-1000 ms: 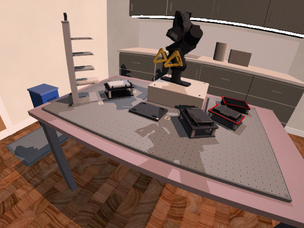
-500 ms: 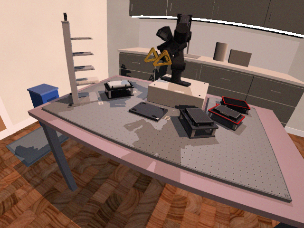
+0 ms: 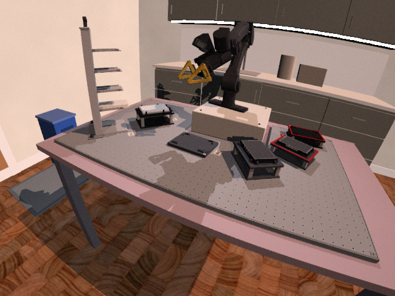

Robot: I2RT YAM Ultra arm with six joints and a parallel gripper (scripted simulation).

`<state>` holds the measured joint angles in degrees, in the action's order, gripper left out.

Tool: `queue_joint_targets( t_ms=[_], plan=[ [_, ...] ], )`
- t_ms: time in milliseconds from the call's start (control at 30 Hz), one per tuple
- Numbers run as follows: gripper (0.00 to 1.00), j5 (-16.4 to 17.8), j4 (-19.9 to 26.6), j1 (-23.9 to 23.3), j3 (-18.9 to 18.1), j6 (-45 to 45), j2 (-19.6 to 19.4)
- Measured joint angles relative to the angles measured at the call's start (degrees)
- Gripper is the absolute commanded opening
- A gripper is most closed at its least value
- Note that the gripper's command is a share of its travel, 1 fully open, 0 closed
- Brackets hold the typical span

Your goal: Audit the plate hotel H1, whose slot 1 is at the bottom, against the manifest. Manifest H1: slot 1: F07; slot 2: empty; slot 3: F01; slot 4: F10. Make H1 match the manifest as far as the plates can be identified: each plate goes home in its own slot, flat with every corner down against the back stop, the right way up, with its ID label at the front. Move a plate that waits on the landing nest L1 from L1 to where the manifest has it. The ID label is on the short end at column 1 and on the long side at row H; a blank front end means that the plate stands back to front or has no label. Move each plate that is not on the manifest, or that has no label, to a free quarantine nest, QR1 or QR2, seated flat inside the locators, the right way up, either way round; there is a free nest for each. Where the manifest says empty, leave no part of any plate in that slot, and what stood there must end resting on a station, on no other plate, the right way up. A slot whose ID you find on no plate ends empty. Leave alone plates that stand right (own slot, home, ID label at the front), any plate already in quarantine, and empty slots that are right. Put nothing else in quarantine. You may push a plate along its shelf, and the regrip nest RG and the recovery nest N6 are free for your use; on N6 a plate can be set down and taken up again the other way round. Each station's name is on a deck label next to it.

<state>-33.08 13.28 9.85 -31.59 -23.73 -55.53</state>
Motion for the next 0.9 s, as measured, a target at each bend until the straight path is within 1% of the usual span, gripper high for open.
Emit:
queue_joint_targets(
  t_ms=[300, 400, 533, 833, 900],
  plan=[
    [1.00, 7.4, -2.9, -9.7, 1.1, 6.2, 1.2],
    [1.00, 9.3, -3.7, -11.3, 1.2, 7.7, 1.3],
    [1.00, 12.5, -4.8, -15.3, 1.5, 9.9, 1.4],
    [1.00, 20.5, -6.4, -25.4, 2.0, 15.1, 1.9],
    [1.00, 21.7, -6.6, -26.9, 2.0, 16.0, 1.9]
  ],
)
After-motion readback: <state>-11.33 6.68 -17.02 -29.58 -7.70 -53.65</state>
